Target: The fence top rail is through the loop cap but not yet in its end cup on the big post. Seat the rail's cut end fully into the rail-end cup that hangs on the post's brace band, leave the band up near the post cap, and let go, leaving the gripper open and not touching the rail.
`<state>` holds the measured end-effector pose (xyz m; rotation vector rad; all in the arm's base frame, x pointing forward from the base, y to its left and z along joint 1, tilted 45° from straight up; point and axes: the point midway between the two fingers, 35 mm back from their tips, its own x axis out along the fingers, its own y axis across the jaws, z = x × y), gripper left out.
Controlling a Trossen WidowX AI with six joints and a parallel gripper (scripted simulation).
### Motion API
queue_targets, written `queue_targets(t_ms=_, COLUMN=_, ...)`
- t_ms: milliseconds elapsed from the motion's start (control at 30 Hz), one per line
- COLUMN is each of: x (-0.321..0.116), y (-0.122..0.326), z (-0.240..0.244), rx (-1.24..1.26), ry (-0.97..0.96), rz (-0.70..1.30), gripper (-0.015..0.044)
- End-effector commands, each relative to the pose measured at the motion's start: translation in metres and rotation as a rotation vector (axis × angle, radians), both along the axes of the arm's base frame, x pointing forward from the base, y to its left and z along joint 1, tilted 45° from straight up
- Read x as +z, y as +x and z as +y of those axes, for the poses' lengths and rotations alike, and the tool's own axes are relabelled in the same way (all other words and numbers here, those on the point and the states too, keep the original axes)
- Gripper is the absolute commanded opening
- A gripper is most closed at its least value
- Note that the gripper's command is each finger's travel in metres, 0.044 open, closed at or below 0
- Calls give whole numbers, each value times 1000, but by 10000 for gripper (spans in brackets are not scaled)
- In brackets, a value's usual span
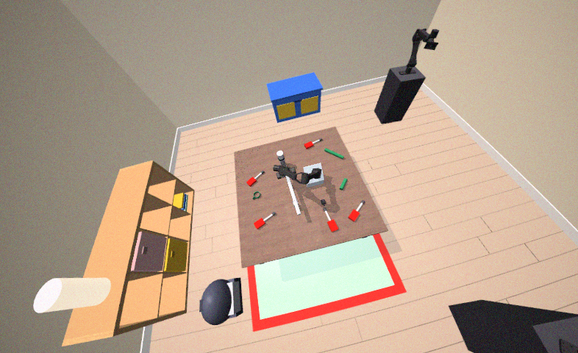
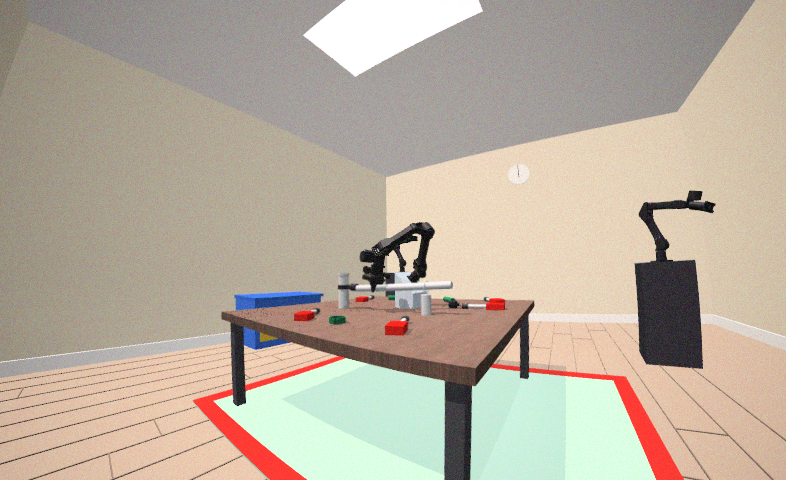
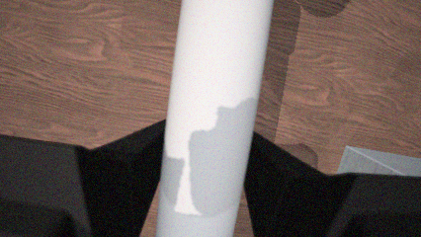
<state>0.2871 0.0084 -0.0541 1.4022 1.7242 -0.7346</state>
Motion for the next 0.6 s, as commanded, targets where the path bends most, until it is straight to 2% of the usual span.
queue_targets(t_ms=0, x=-1, y=2, z=-5, rx=-2, ry=-6, rz=-5, gripper=0)
queue_targets(t_ms=567, x=0, y=8, z=-13, rx=-2, ry=-7, rz=-6, gripper=0)
